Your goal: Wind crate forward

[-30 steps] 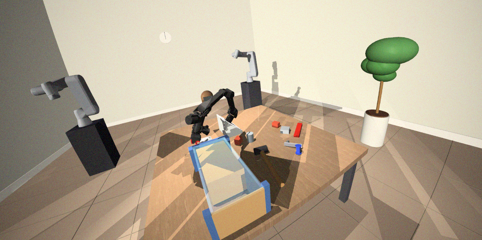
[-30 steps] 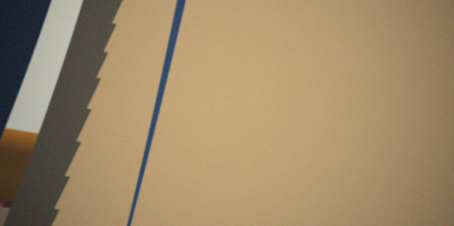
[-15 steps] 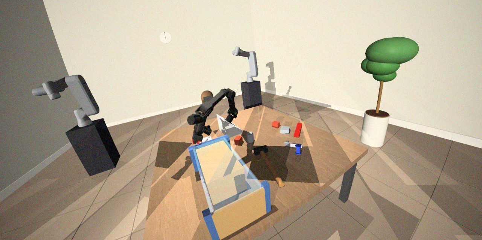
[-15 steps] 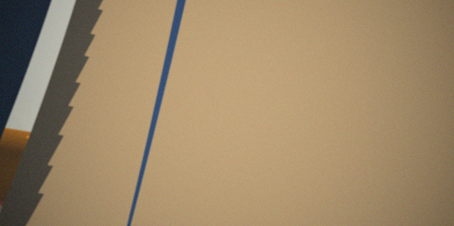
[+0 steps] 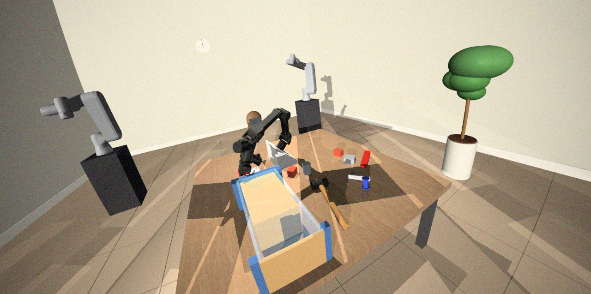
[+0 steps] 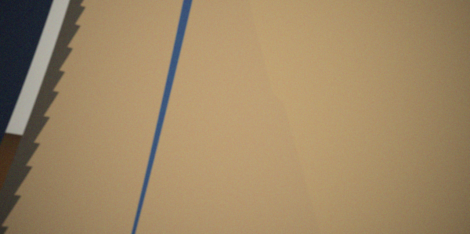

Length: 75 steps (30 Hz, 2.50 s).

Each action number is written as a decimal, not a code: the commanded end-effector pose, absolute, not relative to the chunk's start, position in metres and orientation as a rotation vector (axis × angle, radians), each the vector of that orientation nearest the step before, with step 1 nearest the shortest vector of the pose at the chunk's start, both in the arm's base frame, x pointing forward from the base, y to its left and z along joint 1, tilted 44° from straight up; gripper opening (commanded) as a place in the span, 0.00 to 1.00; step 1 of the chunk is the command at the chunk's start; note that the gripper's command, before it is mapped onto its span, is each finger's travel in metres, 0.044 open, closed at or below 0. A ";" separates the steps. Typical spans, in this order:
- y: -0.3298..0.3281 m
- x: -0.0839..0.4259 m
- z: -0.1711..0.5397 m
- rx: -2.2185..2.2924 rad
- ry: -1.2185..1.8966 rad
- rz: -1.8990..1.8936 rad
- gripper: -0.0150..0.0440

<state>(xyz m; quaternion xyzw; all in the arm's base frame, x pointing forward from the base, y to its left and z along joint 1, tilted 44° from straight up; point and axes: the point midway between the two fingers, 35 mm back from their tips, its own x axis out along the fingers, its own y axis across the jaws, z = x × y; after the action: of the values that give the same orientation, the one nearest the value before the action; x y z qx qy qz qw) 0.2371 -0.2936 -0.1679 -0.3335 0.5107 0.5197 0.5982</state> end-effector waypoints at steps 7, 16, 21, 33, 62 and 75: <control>-0.274 0.250 -0.156 -0.759 1.142 1.218 0.25; -0.268 0.253 -0.150 -0.759 1.142 1.218 0.25; -0.264 0.255 -0.146 -0.758 1.141 1.219 0.25; -0.254 0.257 -0.137 -0.758 1.141 1.219 0.25; -0.231 0.256 -0.117 -0.755 1.140 1.221 0.25; -0.221 0.253 -0.108 -0.754 1.139 1.221 0.25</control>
<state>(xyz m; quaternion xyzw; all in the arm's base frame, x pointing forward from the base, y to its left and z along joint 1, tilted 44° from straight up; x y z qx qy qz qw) 0.2541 -0.2317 -0.1128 -0.3351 0.5000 0.5217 0.6046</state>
